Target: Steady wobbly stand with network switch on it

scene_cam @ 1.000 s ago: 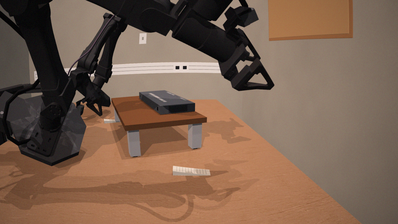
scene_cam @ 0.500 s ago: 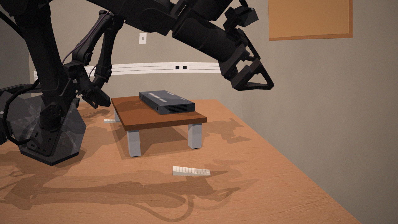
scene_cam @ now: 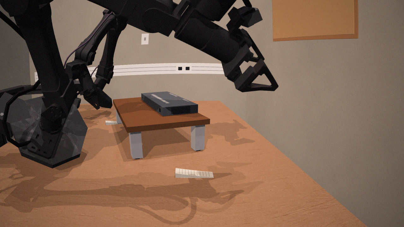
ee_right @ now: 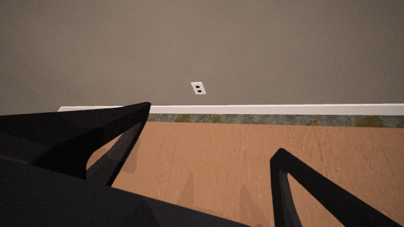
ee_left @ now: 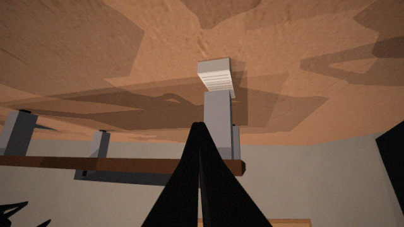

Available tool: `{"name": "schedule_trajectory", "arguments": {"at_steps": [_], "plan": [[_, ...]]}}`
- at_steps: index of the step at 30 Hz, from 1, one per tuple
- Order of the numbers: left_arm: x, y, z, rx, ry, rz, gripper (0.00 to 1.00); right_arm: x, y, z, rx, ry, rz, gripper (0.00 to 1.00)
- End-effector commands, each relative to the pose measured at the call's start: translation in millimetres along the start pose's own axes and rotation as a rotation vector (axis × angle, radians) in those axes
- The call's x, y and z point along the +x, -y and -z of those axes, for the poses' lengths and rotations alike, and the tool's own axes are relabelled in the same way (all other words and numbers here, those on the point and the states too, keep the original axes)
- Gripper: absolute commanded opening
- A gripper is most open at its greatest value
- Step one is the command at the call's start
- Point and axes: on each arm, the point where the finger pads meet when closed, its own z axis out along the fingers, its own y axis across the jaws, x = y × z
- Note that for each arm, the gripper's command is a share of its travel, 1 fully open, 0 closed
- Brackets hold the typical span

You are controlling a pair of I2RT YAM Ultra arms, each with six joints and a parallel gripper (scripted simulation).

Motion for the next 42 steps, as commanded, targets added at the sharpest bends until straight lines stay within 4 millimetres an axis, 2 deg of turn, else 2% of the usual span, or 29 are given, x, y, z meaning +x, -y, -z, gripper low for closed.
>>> {"name": "schedule_trajectory", "arguments": {"at_steps": [1,5,8,10,12,13,14,15,16,17,19,20,22,25,26,27,29,30,31,33,34,35,36,37,39,40,42], "plan": [[9.6,-28.3,12.7,-0.070,0.063,0.175,0.00,-34.6,-12.6,13.0,-0.042,0.093,-0.002,1.00],[28.9,-47.4,19.5,-0.098,0.143,0.385,0.00,-34.4,-12.6,12.9,-0.042,0.093,-0.003,1.00],[60.1,-67.2,26.2,-0.102,0.199,0.535,0.00,-34.1,-12.5,12.8,-0.041,0.092,-0.004,1.00],[68.4,-64.6,22.7,-0.092,0.252,0.652,0.00,-33.8,-12.5,12.7,-0.041,0.091,-0.004,1.00],[68.4,-64.6,22.7,-0.092,0.252,0.652,0.00,-33.8,-12.5,12.7,-0.041,0.091,-0.004,1.00],[69.2,-58.7,19.6,-0.094,0.315,0.814,0.00,-19.6,-10.2,6.7,-0.031,0.058,-0.002,1.00],[82.7,-61.3,19.0,-0.100,0.325,0.869,0.00,-33.1,-10.0,12.5,-0.030,0.090,-0.003,1.00],[114.6,-80.6,29.6,-0.132,0.331,0.917,0.00,-32.9,-10.3,12.4,-0.030,0.089,-0.003,1.00],[125.4,-81.4,29.7,-0.129,0.346,0.959,0.00,-32.8,-10.1,12.4,-0.028,0.089,-0.004,1.00],[94.2,-63.0,20.5,-0.094,0.381,0.983,0.00,-32.6,-8.2,12.3,-0.019,0.088,-0.004,1.00],[136.7,-81.9,31.1,-0.168,0.396,1.118,0.00,-32.2,-9.6,12.2,-0.027,0.087,-0.004,1.00],[153.2,-81.7,30.5,-0.169,0.401,1.168,0.00,-31.2,-8.2,11.9,-0.020,0.085,-0.004,1.00],[167.6,-78.6,28.4,-0.165,0.431,1.263,0.00,-31.1,-8.6,11.9,-0.022,0.085,-0.004,1.00],[204.9,-72.3,24.6,-0.171,0.466,1.424,0.00,-28.8,-8.6,10.7,-0.022,0.079,-0.004,1.00],[205.3,-60.8,8.7,-0.137,0.484,1.481,0.00,-25.7,-8.1,8.7,-0.020,0.071,-0.004,1.00],[207.8,-59.0,3.3,-0.133,0.520,1.535,0.00,-25.4,-7.8,8.6,-0.018,0.069,-0.005,1.00],[207.8,-59.0,3.3,-0.133,0.520,1.535,0.00,-25.4,-7.8,8.6,-0.018,0.069,-0.005,1.00],[220.5,-64.6,9.9,-0.162,0.589,1.670,0.00,-12.2,-7.1,3.8,-0.018,0.034,-0.003,1.00],[219.0,-59.5,4.9,-0.151,0.612,1.712,0.00,-20.8,-8.5,6.5,-0.023,0.055,-0.004,1.00],[244.5,-46.7,-5.3,-0.150,0.621,1.813,0.00,-19.9,-8.1,6.0,-0.020,0.052,-0.004,1.00],[237.1,-46.6,-5.8,-0.149,0.657,1.848,0.00,-15.4,-7.1,4.0,-0.015,0.039,-0.004,1.00],[254.5,-40.7,-8.5,-0.170,0.651,1.905,0.00,-14.9,-7.9,3.8,-0.020,0.037,-0.004,1.00],[260.0,-36.9,-10.9,-0.175,0.659,1.944,0.00,-14.7,-8.1,3.7,-0.021,0.037,-0.004,1.00],[278.7,-26.1,-17.1,-0.185,0.652,2.015,0.00,-8.6,-7.7,1.2,-0.019,0.018,-0.005,1.00],[285.4,-17.5,-23.3,-0.187,0.697,2.116,0.00,-8.2,-7.4,1.1,-0.017,0.017,-0.005,1.00],[295.0,-11.0,-26.1,-0.200,0.710,2.174,0.00,-2.3,-7.2,-1.3,-0.017,-0.001,-0.005,1.00],[317.1,3.1,-30.7,-0.232,0.735,2.289,0.00,-7.4,-7.2,2.5,-0.016,0.014,-0.005,1.00]]}}
